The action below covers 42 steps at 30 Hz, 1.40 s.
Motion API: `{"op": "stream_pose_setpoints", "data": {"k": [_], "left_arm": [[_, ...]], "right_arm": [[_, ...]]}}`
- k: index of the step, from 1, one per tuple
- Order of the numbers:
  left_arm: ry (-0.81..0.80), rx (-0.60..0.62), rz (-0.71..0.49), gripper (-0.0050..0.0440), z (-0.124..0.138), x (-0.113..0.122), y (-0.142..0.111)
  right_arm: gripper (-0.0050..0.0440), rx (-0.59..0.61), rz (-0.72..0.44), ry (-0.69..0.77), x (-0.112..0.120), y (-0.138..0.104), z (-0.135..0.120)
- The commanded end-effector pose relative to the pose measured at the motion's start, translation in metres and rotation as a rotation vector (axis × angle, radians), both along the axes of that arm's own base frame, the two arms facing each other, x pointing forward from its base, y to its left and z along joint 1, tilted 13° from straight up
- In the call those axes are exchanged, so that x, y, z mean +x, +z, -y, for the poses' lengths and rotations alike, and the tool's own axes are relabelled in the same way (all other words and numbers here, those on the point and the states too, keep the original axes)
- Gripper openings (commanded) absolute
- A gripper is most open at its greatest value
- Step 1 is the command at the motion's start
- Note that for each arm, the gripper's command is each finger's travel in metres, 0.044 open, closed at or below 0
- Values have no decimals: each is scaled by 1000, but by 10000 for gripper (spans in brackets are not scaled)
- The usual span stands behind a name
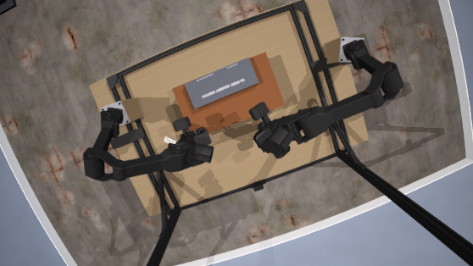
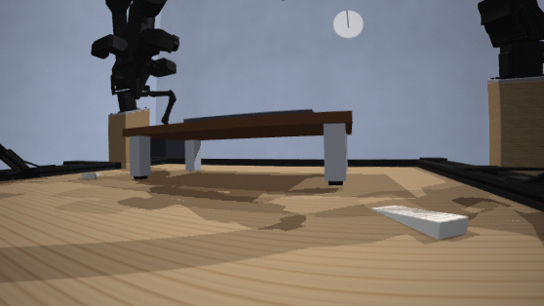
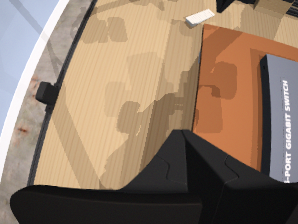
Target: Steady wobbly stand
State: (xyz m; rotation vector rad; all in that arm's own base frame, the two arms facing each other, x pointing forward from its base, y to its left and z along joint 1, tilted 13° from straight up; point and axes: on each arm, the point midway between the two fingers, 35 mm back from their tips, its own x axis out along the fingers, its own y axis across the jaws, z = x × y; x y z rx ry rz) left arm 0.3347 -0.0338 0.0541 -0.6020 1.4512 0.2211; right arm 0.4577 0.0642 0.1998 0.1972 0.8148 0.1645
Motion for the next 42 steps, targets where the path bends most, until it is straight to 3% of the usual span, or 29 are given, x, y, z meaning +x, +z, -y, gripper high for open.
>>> {"op": "stream_pose_setpoints", "data": {"k": [1,5,11,12,22,28,39,42], "left_arm": [[0,0,0,0,0,0,0],[0,0,0,0,0,0,0],[0,0,0,0,0,0,0],[0,0,0,0,0,0,0],[0,0,0,0,0,0,0],[0,0,0,0,0,0,0],[0,0,0,0,0,0,0],[0,0,0,0,0,0,0]], "right_arm": [[0,-2,184,-1,16,57,0],[0,-3,363,-5,26,111,1],[0,-3,363,-5,26,111,1],[0,4,389,-3,24,120,1],[0,1,798,-23,14,252,6],[0,1,798,-23,14,252,6],[0,9,1210,-56,-43,381,14],[0,9,1210,-56,-43,381,14]]}}
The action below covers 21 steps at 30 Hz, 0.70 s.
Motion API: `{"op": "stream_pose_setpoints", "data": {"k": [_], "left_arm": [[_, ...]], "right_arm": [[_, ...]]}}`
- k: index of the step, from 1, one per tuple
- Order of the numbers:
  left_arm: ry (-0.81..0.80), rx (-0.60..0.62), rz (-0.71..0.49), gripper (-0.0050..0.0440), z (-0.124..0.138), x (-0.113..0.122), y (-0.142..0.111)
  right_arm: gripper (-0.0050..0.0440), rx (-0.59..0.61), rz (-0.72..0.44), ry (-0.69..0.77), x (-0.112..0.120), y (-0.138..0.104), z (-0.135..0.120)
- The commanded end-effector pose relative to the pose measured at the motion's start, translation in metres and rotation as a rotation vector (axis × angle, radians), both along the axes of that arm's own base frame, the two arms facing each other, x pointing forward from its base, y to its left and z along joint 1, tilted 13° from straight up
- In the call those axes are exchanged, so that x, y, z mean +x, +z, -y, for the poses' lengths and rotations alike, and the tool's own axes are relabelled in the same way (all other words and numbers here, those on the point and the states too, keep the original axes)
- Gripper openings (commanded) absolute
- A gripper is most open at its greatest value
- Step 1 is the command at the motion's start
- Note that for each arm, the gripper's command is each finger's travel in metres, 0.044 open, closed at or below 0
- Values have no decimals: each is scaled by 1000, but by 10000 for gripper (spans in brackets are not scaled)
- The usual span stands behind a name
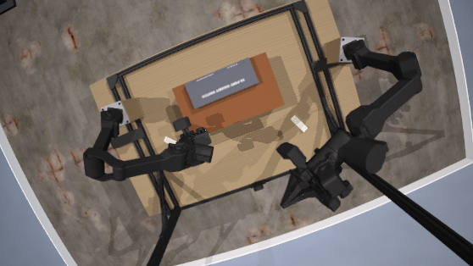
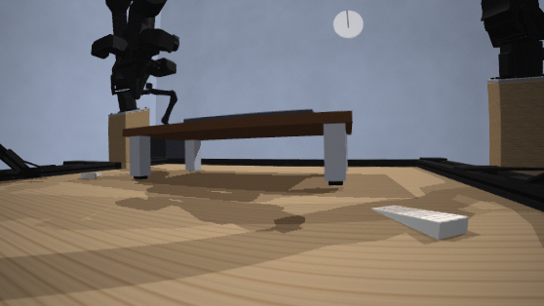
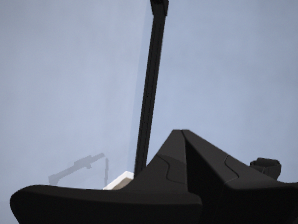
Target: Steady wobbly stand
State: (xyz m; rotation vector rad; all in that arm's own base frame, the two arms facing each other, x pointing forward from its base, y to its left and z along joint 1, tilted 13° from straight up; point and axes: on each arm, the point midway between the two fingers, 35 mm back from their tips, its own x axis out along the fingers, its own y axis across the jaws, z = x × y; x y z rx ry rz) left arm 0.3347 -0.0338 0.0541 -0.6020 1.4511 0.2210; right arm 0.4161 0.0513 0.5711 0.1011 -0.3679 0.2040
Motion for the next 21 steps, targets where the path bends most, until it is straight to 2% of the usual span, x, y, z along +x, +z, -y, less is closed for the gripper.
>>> {"op": "stream_pose_setpoints", "data": {"k": [1,3,4,14,20,21], "left_arm": [[0,0,0,0,0,0,0],[0,0,0,0,0,0,0],[0,0,0,0,0,0,0],[0,0,0,0,0,0,0],[0,0,0,0,0,0,0],[0,0,0,0,0,0,0]], "right_arm": [[0,-1,26,-9,-2,10,1],[0,-1,26,-9,-2,10,1],[0,3,54,-4,-10,17,1],[0,27,422,-44,-95,116,13],[0,27,422,-44,-95,116,13],[0,30,451,-40,-106,121,13]]}}
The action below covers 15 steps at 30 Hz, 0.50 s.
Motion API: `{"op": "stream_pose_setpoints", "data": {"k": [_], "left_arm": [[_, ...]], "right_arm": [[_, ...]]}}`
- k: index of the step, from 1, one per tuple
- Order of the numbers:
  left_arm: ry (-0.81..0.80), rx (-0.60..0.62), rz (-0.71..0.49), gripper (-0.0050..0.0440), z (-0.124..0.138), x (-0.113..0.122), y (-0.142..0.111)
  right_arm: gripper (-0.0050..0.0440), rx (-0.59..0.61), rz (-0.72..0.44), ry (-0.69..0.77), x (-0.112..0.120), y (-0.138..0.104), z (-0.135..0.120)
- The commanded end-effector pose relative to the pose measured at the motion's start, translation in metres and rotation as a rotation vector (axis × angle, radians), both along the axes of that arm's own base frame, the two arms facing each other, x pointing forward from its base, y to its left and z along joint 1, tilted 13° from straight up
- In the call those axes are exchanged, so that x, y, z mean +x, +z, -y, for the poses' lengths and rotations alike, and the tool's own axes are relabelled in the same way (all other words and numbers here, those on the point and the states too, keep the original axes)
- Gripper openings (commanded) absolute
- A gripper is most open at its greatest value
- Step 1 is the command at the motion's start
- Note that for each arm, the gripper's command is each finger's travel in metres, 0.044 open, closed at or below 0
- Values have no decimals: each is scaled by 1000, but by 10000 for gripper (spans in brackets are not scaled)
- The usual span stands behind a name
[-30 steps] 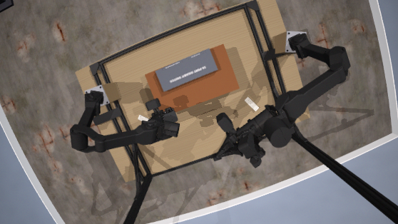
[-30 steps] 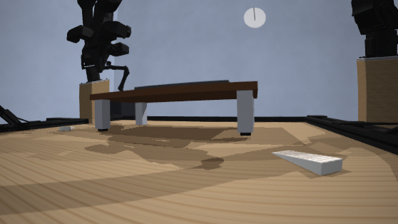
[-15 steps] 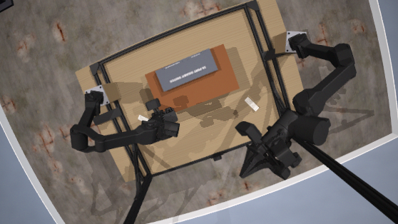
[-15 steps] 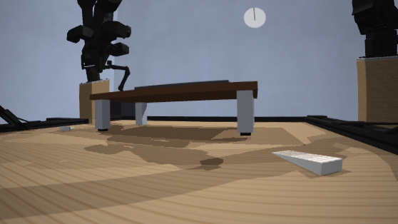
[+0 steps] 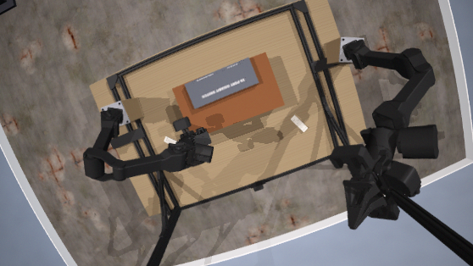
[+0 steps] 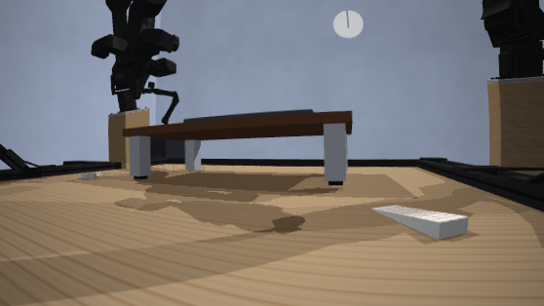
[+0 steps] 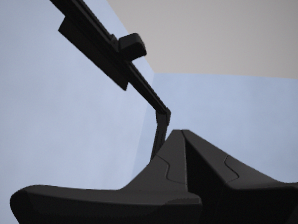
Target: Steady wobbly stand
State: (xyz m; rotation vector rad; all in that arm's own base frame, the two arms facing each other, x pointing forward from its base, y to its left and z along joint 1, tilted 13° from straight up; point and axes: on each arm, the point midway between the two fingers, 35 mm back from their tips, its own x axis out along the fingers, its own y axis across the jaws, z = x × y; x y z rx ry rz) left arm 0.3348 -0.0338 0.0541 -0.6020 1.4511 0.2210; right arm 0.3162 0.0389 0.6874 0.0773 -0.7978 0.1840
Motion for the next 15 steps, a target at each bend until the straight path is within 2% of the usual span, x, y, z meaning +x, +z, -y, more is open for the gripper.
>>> {"op": "stream_pose_setpoints", "data": {"k": [1,10,15], "left_arm": [[0,0,0,0,0,0,0],[0,0,0,0,0,0,0],[0,0,0,0,0,0,0]], "right_arm": [[0,6,59,-7,-16,13,2],[0,43,382,-45,-114,74,15],[0,43,382,-45,-114,74,15]]}}
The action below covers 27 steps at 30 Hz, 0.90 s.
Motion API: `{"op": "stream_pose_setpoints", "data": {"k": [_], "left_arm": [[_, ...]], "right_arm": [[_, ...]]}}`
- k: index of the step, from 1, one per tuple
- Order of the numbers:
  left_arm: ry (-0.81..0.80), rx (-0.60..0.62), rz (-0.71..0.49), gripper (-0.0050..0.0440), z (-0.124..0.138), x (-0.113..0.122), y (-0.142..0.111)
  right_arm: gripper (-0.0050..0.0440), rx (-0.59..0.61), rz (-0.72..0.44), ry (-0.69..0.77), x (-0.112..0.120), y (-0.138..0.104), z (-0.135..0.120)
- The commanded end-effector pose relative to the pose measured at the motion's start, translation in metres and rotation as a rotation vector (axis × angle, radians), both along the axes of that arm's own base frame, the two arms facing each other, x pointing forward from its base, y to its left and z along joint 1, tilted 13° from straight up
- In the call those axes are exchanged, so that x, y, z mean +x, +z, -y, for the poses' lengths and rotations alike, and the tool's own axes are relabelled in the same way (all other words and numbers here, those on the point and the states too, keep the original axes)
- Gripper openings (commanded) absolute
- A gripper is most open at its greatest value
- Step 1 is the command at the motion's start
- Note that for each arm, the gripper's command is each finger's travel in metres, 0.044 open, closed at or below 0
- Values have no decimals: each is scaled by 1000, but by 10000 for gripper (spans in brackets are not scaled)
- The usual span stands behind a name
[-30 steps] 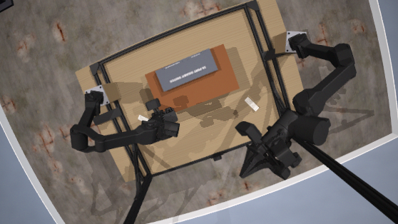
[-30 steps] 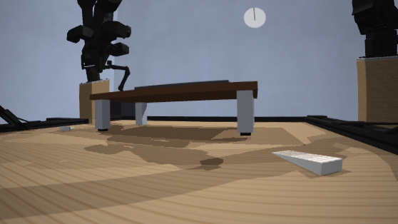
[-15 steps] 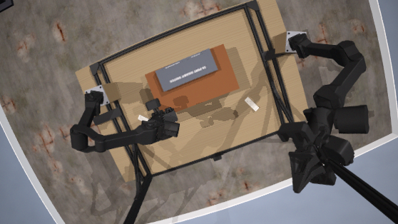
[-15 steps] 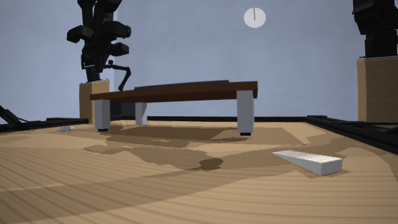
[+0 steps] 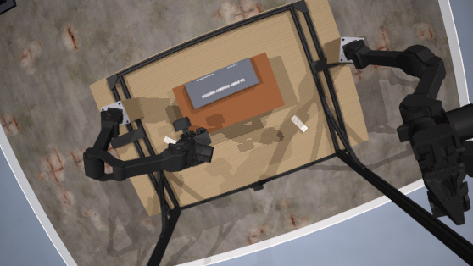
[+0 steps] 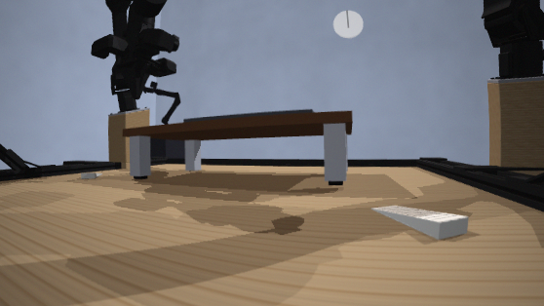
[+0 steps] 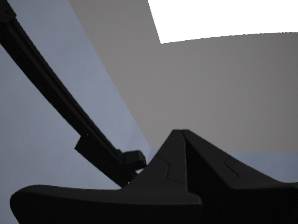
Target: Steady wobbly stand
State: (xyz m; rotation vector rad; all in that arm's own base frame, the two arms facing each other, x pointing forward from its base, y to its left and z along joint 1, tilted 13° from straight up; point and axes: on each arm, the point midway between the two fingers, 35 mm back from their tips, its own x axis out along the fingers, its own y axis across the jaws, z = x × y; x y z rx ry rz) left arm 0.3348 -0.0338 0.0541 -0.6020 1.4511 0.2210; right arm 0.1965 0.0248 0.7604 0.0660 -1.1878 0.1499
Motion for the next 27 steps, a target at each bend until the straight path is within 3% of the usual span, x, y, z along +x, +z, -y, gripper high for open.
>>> {"op": "stream_pose_setpoints", "data": {"k": [1,12,18,27], "left_arm": [[0,0,0,0,0,0,0],[0,0,0,0,0,0,0],[0,0,0,0,0,0,0],[0,0,0,0,0,0,0]], "right_arm": [[0,4,-5,-8,5,1,1],[0,63,382,-44,-130,39,17],[0,63,382,-44,-130,39,17],[0,-4,-57,-2,22,-8,-2]]}}
